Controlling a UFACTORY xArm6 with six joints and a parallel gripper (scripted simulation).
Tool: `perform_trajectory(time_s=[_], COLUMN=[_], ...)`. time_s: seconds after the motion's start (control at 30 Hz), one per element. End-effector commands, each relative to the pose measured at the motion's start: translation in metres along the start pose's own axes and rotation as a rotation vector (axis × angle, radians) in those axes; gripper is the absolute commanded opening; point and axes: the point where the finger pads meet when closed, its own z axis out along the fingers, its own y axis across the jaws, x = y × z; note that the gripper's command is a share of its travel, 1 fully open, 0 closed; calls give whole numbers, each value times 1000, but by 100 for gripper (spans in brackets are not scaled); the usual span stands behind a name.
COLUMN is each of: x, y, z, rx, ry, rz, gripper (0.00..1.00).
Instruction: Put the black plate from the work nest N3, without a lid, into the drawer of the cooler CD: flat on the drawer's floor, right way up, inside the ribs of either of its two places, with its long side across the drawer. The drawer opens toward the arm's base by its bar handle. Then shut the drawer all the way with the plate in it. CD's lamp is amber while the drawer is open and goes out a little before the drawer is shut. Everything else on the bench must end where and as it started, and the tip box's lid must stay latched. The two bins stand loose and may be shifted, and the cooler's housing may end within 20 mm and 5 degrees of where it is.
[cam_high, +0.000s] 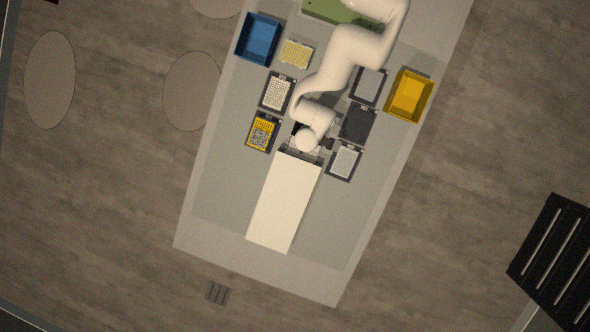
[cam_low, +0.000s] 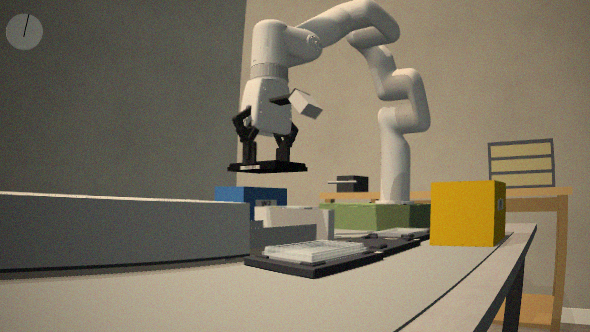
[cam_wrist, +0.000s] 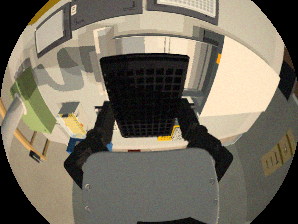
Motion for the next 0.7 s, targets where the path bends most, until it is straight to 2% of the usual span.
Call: perform_trajectory(time_s=[0.0, 0.1, 0.67], x=[0, 0, 1], y=[1, 1, 1], z=[-2, -2, 23], rx=[-5, -5, -5], ry=[0, 0, 0], rz=[0, 0, 0], gripper=[0, 0, 0])
